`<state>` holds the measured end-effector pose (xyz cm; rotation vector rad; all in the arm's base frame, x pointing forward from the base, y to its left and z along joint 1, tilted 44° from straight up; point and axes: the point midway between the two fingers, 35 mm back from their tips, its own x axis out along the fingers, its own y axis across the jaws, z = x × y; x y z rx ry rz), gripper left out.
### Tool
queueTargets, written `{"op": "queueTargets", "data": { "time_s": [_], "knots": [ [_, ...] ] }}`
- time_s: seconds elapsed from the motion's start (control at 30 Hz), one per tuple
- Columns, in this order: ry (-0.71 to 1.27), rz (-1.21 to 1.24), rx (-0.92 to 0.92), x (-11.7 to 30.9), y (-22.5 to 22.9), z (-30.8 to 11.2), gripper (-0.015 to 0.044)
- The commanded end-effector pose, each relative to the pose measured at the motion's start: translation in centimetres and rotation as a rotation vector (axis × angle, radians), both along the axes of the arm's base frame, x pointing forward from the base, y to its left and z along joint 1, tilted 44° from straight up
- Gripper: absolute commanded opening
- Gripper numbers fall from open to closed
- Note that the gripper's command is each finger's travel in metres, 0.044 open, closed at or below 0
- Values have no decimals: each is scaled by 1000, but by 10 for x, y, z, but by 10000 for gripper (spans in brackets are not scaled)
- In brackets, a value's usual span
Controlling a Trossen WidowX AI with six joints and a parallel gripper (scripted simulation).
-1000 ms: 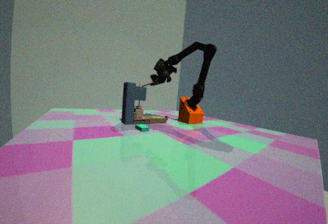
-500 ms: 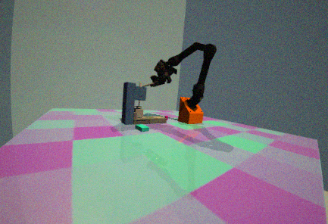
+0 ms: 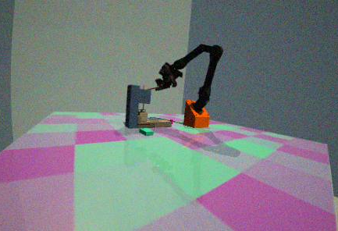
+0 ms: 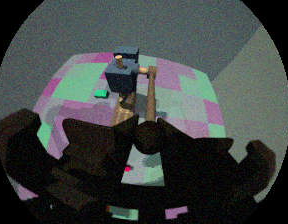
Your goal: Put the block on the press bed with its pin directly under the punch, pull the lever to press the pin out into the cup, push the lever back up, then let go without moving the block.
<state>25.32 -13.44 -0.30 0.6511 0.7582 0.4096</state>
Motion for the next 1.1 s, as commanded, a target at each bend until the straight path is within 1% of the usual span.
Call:
{"op": "queueTargets", "data": {
  "time_s": [0.0, 1.07],
  "knots": [
    [32, 10, 9, -4, 8, -9, 0],
    [32, 10, 9, -9, 19, -22, 0]
  ]
}}
